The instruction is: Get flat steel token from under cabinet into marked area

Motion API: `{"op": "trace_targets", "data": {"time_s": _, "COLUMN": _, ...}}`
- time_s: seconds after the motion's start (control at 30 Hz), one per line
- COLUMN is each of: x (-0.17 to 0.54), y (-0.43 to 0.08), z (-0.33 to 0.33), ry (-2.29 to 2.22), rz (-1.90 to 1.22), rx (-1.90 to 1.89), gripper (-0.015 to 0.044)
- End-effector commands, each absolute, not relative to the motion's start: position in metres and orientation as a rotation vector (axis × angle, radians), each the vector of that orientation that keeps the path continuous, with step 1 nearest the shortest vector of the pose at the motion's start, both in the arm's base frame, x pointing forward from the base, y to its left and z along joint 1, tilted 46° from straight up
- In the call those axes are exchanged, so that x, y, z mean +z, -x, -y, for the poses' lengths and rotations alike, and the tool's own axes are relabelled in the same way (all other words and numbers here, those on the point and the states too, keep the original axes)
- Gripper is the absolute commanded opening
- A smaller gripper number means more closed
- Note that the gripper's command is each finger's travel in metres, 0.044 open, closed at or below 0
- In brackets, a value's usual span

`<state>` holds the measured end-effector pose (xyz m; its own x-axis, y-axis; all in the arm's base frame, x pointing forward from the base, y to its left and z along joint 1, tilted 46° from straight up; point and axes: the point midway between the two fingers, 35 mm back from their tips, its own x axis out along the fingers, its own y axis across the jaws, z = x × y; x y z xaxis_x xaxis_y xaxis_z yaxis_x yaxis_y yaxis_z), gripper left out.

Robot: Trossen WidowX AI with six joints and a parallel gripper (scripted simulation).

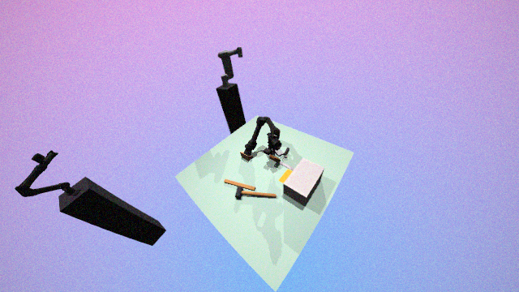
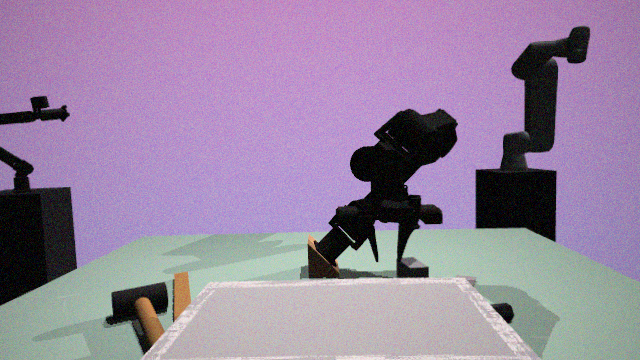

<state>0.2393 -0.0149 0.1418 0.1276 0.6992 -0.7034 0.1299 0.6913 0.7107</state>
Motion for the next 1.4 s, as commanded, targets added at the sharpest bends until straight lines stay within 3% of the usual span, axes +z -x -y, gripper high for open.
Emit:
{"op": "trace_targets", "data": {"time_s": 0.0, "x": 0.134, "y": -0.240, "z": 0.005, "ry": -0.748, "rz": -1.412, "rx": 0.477, "gripper": 0.0262}}
{"op": "trace_targets", "data": {"time_s": 1.37, "x": 0.086, "y": -0.247, "z": -0.045, "ry": -0.751, "rz": -1.410, "rx": 0.481, "gripper": 0.0270}}
